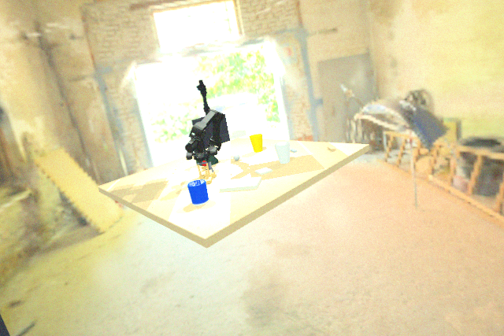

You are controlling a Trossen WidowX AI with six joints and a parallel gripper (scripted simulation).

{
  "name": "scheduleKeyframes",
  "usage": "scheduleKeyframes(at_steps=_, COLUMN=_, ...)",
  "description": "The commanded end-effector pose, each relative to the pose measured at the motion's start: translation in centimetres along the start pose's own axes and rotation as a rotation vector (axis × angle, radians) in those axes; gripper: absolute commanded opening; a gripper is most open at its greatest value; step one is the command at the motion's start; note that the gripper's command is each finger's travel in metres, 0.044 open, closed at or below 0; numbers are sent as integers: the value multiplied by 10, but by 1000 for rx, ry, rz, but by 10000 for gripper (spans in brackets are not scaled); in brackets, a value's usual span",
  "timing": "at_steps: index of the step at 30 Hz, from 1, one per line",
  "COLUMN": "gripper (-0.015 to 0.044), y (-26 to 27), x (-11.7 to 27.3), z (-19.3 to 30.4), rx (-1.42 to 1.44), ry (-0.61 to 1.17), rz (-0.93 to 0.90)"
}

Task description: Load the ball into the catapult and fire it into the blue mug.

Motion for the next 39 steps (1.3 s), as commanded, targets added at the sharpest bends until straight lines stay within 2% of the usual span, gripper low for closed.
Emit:
scheduleKeyframes(at_steps=1, gripper=0, y=0, x=1, z=0, rx=0, ry=-1, rz=-1)
scheduleKeyframes(at_steps=5, gripper=0, y=0, x=1, z=0, rx=0, ry=-1, rz=-1)
scheduleKeyframes(at_steps=15, gripper=263, y=0, x=3, z=1, rx=0, ry=-6, rz=0)
scheduleKeyframes(at_steps=22, gripper=440, y=-2, x=75, z=45, rx=-10, ry=-204, rz=32)
scheduleKeyframes(at_steps=26, gripper=440, y=-4, x=100, z=67, rx=-22, ry=-280, rz=47)
scheduleKeyframes(at_steps=27, gripper=440, y=-3, x=85, z=50, rx=-8, ry=-241, rz=32)
scheduleKeyframes(at_steps=28, gripper=440, y=-3, x=86, z=47, rx=-11, ry=-258, rz=32)
scheduleKeyframes(at_steps=39, gripper=440, y=0, x=124, z=-28, rx=-46, ry=-624, rz=-11)
Point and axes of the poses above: the point midway between the two fingers, 35 mm back from their tips, its own x axis back along the fingers, its own y axis across the jaws, z = x × y, the point moved 7 cm from there along x, back along the fingers, and after that the axes turned 11 degrees about -x, right-handed, at the moved point
